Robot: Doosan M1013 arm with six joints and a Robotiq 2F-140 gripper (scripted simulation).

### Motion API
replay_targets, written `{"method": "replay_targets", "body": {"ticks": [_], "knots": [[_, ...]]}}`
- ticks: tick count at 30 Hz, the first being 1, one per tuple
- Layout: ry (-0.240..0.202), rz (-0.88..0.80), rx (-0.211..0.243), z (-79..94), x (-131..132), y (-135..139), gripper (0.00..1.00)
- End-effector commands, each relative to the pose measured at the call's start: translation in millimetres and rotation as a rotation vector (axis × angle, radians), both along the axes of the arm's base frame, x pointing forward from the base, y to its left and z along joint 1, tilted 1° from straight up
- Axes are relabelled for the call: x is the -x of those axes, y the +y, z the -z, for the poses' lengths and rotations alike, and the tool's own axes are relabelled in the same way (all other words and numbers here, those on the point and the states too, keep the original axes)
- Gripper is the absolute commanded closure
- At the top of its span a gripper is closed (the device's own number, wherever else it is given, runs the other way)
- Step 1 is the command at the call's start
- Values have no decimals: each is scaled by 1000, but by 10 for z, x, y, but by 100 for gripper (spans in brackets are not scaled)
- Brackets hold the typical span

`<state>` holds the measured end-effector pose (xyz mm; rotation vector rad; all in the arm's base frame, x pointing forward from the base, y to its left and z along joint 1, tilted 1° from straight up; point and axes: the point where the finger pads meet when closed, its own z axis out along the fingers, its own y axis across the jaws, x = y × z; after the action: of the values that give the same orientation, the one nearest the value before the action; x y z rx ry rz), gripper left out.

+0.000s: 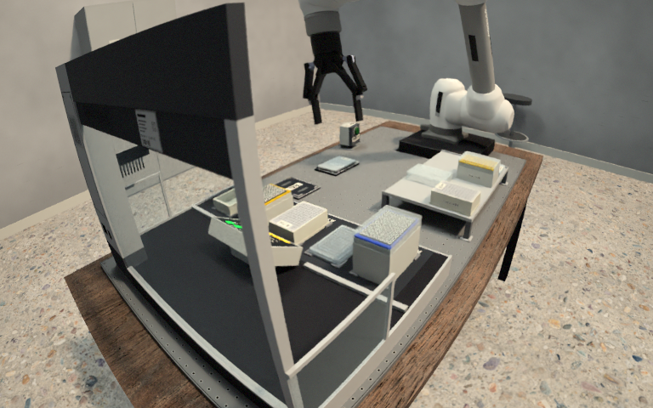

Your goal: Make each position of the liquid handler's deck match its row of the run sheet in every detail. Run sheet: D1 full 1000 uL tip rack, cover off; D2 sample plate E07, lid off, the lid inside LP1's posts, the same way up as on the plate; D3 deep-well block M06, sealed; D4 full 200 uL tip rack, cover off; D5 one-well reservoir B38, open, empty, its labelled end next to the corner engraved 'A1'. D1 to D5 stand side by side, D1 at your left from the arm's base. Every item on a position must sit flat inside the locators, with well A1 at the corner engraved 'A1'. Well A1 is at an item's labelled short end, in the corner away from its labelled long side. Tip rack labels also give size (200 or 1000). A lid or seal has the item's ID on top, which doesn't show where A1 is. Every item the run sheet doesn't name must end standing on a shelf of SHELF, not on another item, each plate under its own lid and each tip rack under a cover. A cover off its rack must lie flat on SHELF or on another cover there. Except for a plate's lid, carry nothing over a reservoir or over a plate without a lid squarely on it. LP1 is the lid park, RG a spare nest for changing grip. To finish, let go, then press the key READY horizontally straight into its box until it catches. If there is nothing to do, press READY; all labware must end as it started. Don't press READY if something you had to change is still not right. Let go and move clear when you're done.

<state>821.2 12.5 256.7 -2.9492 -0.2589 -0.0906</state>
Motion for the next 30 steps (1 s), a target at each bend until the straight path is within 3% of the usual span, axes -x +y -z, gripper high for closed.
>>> {"method": "replay_targets", "body": {"ticks": [1,13,30], "knots": [[12,27,27,-7,0,2,21],[70,173,171,-7,0,2,21],[68,160,171,2,-422,-619,21]]}}
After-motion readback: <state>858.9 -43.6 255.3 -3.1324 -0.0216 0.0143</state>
